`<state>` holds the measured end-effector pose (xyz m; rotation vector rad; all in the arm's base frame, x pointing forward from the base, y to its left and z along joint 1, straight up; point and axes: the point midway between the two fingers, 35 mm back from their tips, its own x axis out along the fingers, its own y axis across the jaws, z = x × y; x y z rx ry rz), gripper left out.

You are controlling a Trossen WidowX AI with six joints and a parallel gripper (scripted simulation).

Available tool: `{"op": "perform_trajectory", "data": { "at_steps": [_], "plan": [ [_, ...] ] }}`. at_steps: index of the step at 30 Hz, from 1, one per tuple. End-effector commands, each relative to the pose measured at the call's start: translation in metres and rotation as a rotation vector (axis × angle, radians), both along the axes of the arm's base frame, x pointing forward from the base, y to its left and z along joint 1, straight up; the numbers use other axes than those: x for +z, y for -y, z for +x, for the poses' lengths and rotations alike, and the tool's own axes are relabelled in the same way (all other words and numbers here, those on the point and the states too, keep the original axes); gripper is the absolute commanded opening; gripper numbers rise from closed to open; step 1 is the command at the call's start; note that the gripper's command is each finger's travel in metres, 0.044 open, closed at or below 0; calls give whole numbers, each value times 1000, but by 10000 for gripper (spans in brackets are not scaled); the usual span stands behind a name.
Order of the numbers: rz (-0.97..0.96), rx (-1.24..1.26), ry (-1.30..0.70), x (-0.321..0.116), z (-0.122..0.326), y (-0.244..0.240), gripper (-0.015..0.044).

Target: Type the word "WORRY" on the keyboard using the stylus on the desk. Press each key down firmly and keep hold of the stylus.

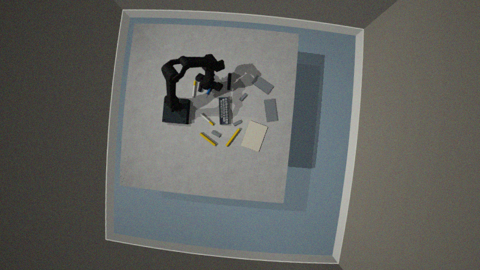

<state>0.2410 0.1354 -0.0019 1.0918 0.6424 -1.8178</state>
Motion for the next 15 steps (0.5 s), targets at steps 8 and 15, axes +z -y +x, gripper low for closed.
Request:
{"op": "perform_trajectory", "data": {
  "at_steps": [8, 15],
  "plan": [
    [0, 0, 1, 0, 0, 0, 0],
    [0, 0, 0, 13, 0, 0, 0]
  ]
}}
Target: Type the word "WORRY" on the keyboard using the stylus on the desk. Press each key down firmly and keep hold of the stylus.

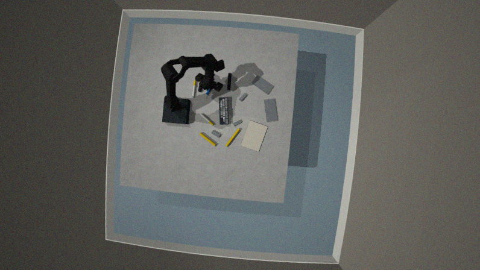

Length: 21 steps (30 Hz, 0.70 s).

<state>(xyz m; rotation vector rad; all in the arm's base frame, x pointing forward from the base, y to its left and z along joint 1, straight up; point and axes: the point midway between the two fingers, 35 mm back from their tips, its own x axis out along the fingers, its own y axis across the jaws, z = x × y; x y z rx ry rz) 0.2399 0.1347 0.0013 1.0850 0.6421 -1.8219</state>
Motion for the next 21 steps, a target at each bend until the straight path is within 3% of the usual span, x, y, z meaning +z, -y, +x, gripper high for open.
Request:
{"op": "perform_trajectory", "data": {
  "at_steps": [1, 6, 12, 21],
  "plan": [
    [4, 0, 6, 16, 2, -1, 0],
    [4, 0, 5, 46, 0, 0, 0],
    [20, 2, -6, 44, 1, 1, 0],
    [231, 29, -187, 43, 8, 16, 0]
  ]
}}
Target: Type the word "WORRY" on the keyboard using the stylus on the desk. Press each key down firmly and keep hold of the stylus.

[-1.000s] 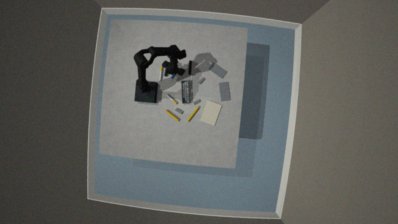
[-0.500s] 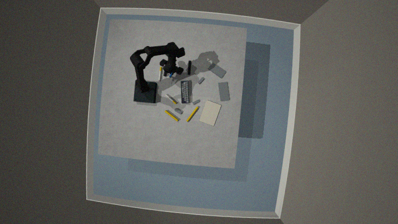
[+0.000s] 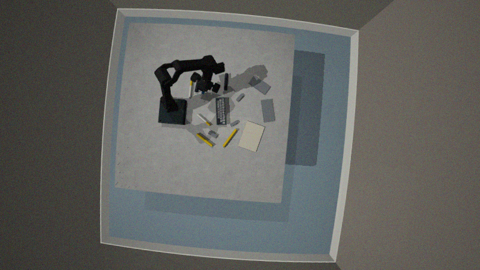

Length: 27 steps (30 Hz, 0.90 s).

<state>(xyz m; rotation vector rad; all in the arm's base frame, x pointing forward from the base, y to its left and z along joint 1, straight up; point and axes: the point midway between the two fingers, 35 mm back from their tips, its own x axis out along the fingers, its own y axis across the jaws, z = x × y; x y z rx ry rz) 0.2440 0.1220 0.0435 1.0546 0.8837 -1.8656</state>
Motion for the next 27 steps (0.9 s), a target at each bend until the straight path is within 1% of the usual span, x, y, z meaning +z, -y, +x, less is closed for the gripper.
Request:
{"op": "perform_trajectory", "data": {
  "at_steps": [1, 7, 13, 20, 27],
  "plan": [
    [105, 10, -66, 1, 4, 5, 0],
    [281, 27, -144, 2, 11, 14, 0],
    [470, 46, -181, 6, 19, 24, 0],
    [672, 62, -159, 12, 31, 38, 0],
    [866, 86, -87, 20, 45, 55, 0]
  ]
}}
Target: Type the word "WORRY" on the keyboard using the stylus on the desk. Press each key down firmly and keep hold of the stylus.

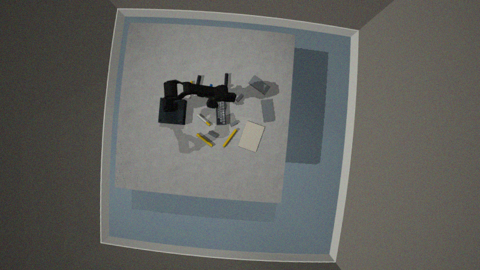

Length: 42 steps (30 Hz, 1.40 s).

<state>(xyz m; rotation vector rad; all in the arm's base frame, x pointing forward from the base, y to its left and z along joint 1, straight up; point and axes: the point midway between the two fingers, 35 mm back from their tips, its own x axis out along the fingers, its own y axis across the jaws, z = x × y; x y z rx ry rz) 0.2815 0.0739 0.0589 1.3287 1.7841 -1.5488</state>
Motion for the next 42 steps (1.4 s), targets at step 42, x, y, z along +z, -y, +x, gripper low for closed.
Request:
{"op": "perform_trajectory", "data": {
  "at_steps": [42],
  "plan": [
    [660, -74, 572, 9, 57, 78, 53]
  ]
}}
